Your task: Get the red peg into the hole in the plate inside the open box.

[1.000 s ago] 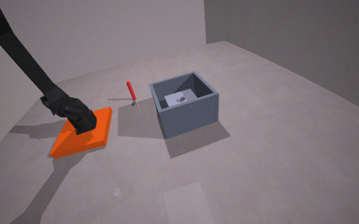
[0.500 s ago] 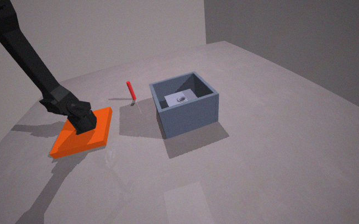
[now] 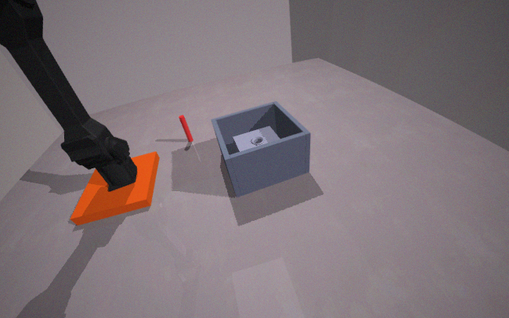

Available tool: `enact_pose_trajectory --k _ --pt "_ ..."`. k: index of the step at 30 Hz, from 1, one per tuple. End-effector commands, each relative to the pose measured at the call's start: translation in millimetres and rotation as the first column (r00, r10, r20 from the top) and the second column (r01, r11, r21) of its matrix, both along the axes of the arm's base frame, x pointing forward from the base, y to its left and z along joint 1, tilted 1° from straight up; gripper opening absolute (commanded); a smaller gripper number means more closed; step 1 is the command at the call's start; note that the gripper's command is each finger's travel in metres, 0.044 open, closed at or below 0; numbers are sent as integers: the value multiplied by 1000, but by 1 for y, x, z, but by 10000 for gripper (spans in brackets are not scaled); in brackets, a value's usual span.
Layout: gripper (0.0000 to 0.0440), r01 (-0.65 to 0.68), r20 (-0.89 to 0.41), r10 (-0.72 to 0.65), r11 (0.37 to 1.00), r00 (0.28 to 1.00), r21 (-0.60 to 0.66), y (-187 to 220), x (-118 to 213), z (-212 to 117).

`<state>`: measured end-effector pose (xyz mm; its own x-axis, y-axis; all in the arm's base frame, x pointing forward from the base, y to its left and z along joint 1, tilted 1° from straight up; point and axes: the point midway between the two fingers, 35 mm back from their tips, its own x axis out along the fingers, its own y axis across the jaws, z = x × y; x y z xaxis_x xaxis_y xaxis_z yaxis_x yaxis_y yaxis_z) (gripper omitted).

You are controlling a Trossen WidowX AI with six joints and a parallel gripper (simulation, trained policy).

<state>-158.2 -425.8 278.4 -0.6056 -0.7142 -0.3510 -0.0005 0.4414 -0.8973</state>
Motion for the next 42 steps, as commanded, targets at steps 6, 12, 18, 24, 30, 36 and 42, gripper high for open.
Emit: enact_pose_trajectory --k 6,12,18,24,30,36,42 --pt "440 -132 215 140 990 966 -52 -2 113 -3" --pt "440 -213 382 224 975 897 -71 15 194 -9" --pt "440 -275 541 273 958 795 -79 48 268 -14" --pt "440 -323 683 282 944 674 -70 95 331 -18" --pt "440 -358 801 241 933 549 -36 151 379 -22" --pt "440 -381 884 154 924 440 29 212 410 -28" --pt "440 -391 930 32 912 367 123 274 425 -37"
